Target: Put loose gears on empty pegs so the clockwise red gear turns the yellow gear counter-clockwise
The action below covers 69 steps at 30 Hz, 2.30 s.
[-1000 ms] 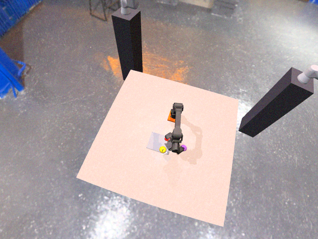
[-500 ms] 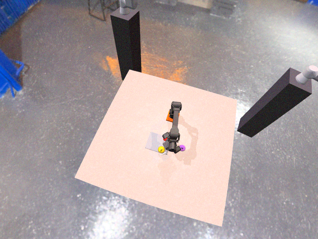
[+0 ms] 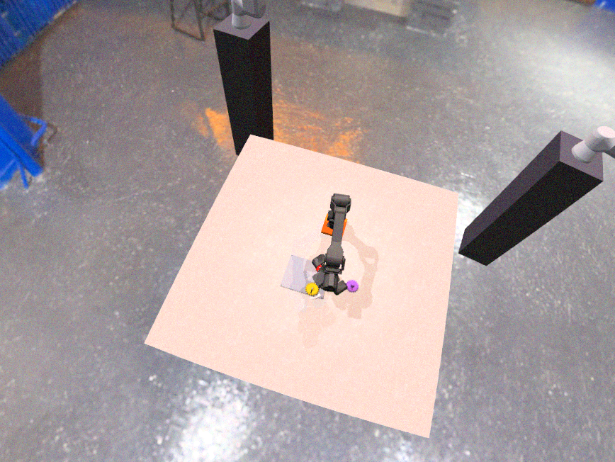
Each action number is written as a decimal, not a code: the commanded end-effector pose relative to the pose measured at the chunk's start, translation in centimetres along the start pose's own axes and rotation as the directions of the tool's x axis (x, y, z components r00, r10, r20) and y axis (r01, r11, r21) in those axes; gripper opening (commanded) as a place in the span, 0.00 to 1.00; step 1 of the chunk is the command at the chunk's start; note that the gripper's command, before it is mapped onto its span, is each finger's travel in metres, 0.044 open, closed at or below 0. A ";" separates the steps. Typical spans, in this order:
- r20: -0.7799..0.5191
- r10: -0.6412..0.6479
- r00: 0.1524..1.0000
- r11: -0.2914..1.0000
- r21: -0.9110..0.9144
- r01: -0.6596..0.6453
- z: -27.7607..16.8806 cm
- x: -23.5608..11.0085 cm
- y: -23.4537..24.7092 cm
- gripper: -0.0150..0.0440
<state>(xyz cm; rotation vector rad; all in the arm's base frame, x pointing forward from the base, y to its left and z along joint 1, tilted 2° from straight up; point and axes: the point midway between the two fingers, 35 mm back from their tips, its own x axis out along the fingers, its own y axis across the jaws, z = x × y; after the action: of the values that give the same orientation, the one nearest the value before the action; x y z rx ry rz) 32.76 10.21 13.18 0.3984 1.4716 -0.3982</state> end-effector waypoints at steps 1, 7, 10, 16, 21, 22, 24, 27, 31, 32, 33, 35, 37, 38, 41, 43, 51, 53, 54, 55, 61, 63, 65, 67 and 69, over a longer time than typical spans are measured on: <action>-0.002 -0.002 1.000 1.000 -0.003 0.002 -0.1 0.5 -0.5 0.25; -0.002 -0.003 1.000 1.000 -0.003 0.003 -0.2 1.2 -1.1 0.25; -0.002 -0.003 1.000 1.000 -0.003 0.003 -0.2 1.5 -1.4 0.25; -0.002 -0.003 1.000 1.000 -0.003 0.003 -0.3 1.7 -1.7 0.25; -0.002 -0.003 1.000 1.000 -0.027 0.003 -0.3 1.6 -1.7 0.25; -0.002 -0.003 1.000 0.999 -0.042 0.003 -0.3 1.6 -1.7 0.25; -0.002 -0.003 1.000 0.997 -0.081 0.003 -0.3 1.5 -1.7 0.25; -0.002 -0.003 1.000 0.987 -0.162 0.003 -0.3 1.5 -1.7 0.25; -0.002 -0.003 1.000 0.961 -0.276 0.003 -0.3 1.5 -1.6 0.25; -0.002 -0.003 1.000 0.953 -0.303 0.003 -0.3 1.5 -1.6 0.25; -0.002 -0.003 1.000 0.944 -0.330 0.002 -0.3 1.5 -1.6 0.25; -0.002 -0.003 1.000 0.924 -0.384 0.002 -0.3 1.5 -1.6 0.25; -0.002 -0.003 1.000 0.899 -0.437 0.002 -0.3 1.5 -1.6 0.25; -0.002 -0.003 1.000 0.886 -0.463 0.002 -0.3 1.5 -1.6 0.25; -0.002 -0.003 1.000 0.842 -0.539 0.002 -0.3 1.5 -1.6 0.25; -0.002 -0.003 1.000 0.809 -0.588 0.001 -0.3 1.5 -1.6 0.25; -0.002 -0.003 1.000 0.705 -0.709 0.001 -0.3 1.5 -1.6 0.25; -0.002 -0.003 1.000 0.705 -0.709 0.001 -0.3 1.5 -1.6 0.25; -0.002 -0.003 1.000 0.705 -0.709 0.001 -0.3 1.5 -1.6 0.25; -0.002 -0.003 1.000 0.705 -0.709 0.001 -0.3 1.5 -1.6 0.25; -0.002 -0.003 1.000 0.691 -0.723 0.001 -0.3 1.7 -1.6 0.25; -0.002 -0.003 1.000 0.676 -0.736 0.001 -0.3 1.9 -1.6 0.25; -0.002 -0.003 1.000 0.657 -0.754 0.001 -0.3 2.2 -1.6 0.25; -0.002 -0.003 1.000 0.637 -0.771 0.000 -0.3 2.5 -1.6 0.25; -0.002 -0.003 1.000 0.620 -0.785 0.000 -0.3 2.8 -1.7 0.25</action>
<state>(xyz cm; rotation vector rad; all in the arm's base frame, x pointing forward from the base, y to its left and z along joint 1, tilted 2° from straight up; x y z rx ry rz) 32.00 8.93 11.02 -0.2937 1.4935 0.2525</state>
